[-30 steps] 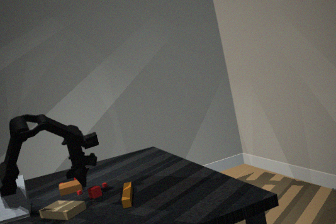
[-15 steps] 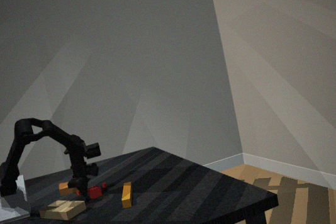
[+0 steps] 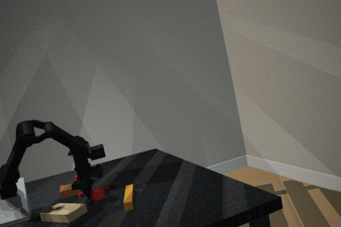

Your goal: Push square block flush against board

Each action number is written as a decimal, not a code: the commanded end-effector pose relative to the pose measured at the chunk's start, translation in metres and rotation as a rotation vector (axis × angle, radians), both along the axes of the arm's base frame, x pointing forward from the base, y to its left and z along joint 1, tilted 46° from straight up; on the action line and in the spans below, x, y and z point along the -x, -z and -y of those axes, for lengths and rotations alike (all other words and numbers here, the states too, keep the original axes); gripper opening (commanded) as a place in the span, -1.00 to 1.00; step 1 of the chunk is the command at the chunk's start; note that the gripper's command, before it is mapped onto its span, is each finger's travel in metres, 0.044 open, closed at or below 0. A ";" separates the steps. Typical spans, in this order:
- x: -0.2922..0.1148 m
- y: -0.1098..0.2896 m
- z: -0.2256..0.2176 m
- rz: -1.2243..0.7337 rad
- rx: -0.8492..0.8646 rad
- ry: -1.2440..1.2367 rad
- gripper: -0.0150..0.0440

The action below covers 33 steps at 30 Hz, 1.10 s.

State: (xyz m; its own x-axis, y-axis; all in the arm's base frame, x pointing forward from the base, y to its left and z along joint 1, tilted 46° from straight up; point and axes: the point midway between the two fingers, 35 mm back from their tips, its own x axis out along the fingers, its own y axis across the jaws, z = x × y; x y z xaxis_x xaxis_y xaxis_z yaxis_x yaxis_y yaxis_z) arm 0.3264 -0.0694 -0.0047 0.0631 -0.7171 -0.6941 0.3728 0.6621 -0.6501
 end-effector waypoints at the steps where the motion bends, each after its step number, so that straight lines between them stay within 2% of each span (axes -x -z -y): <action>1: -0.004 -0.001 0.001 -0.002 0.003 -0.002 -0.49; 33: -0.029 -0.009 0.006 -0.001 0.003 -0.002 -0.49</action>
